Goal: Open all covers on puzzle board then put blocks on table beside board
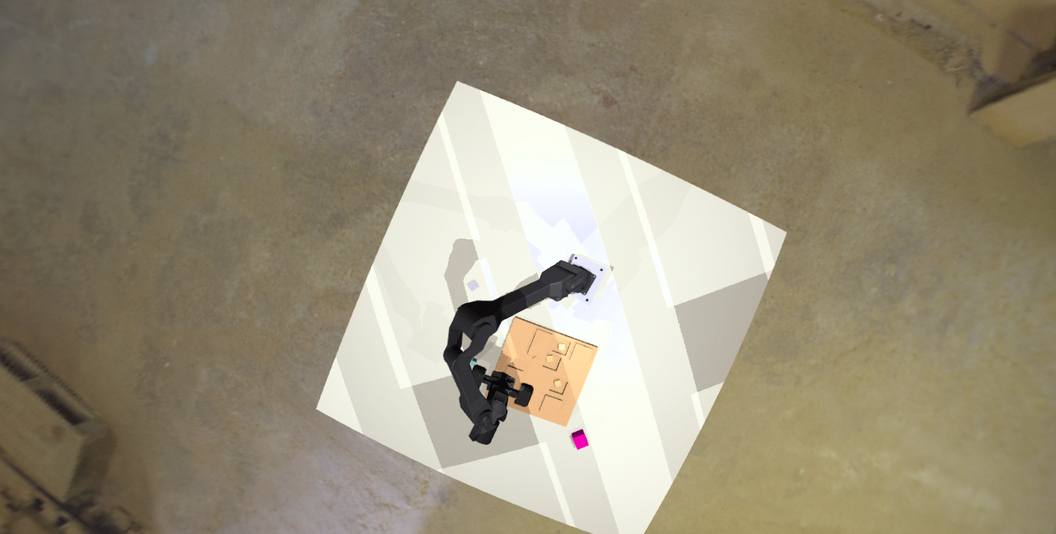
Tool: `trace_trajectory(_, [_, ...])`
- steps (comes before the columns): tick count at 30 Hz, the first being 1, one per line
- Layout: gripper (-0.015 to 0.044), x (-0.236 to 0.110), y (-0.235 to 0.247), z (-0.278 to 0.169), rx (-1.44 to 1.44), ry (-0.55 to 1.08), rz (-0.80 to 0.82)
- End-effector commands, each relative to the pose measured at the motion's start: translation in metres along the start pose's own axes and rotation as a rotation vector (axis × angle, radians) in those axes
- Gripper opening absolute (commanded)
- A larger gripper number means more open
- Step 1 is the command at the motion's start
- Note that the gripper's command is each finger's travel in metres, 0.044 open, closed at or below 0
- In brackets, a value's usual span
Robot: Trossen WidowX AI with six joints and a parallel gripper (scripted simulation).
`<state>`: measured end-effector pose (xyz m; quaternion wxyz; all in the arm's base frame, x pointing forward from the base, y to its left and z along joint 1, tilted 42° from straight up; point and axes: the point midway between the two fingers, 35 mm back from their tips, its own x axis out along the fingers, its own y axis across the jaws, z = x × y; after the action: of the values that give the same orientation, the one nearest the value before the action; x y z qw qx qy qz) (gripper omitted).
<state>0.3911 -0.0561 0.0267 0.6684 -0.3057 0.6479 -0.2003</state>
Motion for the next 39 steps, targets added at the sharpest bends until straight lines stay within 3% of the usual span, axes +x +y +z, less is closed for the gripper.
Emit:
trace_trajectory(1, [0.0000, 0.005, 0.000, -0.001, -0.006, 0.003, -0.004])
trace_trajectory(39, [0.0000, 0.037, 0.003, -0.004, -0.006, 0.004, -0.006])
